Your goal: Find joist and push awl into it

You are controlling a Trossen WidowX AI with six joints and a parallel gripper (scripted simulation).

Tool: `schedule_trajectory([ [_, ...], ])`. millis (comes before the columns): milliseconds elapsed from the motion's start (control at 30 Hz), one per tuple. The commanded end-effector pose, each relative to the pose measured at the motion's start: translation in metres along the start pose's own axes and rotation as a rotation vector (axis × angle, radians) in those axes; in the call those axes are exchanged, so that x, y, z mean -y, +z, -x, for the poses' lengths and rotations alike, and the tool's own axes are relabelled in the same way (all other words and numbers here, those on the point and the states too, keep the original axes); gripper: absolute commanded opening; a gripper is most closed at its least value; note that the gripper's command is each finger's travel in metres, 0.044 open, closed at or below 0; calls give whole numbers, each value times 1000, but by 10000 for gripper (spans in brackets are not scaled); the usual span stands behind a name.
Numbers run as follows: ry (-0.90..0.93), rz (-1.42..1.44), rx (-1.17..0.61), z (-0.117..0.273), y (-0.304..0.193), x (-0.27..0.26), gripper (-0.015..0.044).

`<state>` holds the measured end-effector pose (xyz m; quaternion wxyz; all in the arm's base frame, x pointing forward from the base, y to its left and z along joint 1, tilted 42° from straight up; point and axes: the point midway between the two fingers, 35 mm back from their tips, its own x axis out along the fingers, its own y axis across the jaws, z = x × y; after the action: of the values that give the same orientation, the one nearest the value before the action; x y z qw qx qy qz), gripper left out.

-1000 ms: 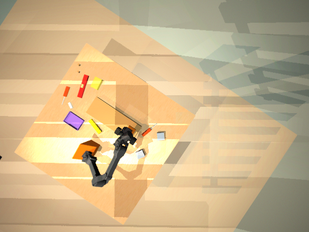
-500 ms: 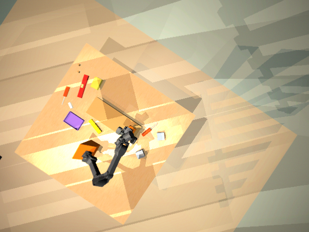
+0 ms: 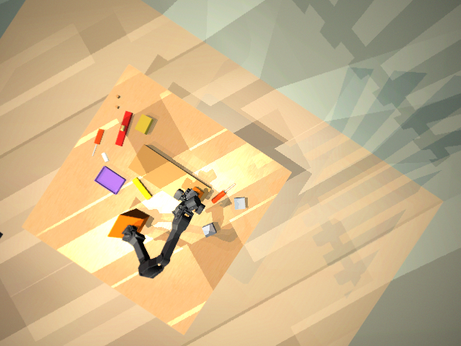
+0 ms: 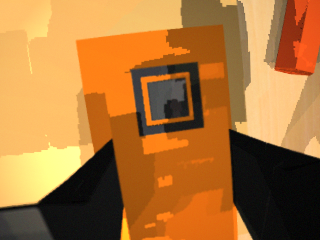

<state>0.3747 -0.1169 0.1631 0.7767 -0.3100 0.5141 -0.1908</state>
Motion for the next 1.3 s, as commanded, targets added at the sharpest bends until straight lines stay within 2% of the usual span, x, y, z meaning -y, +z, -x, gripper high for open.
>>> schedule_trajectory([
  [0,6,5,2,-6,-2,-2,0],
  [1267,9,5,1,-10,-3,-53,0],
])
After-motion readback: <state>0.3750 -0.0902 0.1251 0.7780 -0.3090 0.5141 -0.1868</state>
